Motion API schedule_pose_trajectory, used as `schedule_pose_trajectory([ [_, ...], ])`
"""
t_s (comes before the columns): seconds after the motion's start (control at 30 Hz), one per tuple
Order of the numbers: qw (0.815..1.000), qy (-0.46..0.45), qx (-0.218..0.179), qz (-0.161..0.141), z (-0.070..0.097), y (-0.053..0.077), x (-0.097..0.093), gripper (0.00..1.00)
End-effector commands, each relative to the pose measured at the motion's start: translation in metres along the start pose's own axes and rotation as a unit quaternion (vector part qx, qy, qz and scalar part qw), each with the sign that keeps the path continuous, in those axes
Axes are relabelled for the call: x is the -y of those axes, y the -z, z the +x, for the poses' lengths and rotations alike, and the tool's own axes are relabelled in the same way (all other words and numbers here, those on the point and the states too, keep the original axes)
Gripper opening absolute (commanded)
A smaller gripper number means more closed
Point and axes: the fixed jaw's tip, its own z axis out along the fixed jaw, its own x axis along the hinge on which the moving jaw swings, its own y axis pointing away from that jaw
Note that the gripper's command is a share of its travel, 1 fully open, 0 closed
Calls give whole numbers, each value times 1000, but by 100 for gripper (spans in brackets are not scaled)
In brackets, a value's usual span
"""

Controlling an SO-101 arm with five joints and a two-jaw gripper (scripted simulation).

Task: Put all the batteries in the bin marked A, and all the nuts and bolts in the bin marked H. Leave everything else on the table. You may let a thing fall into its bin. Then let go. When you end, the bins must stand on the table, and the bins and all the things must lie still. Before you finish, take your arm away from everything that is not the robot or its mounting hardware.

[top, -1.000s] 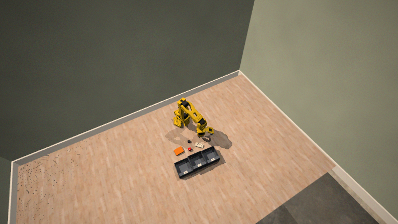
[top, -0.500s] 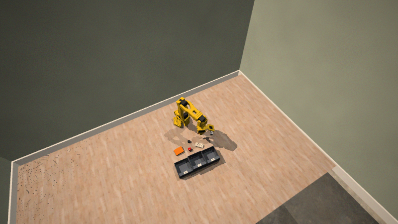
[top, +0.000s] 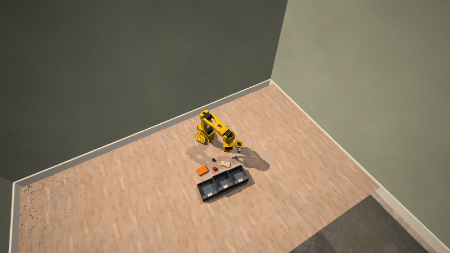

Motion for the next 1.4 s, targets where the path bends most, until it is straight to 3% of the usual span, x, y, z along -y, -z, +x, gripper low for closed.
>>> schedule_pose_trajectory([
  [0.0, 999, -26, 15, 14, -5, 8, 10, 0],
  [0.4, 994, -106, 24, 22, -12, 16, 30, 0],
  [1.07, 989, -140, 30, 26, -15, 19, 39, 0],
  [1.37, 977, -207, 44, 35, -21, 26, 57, 0],
])
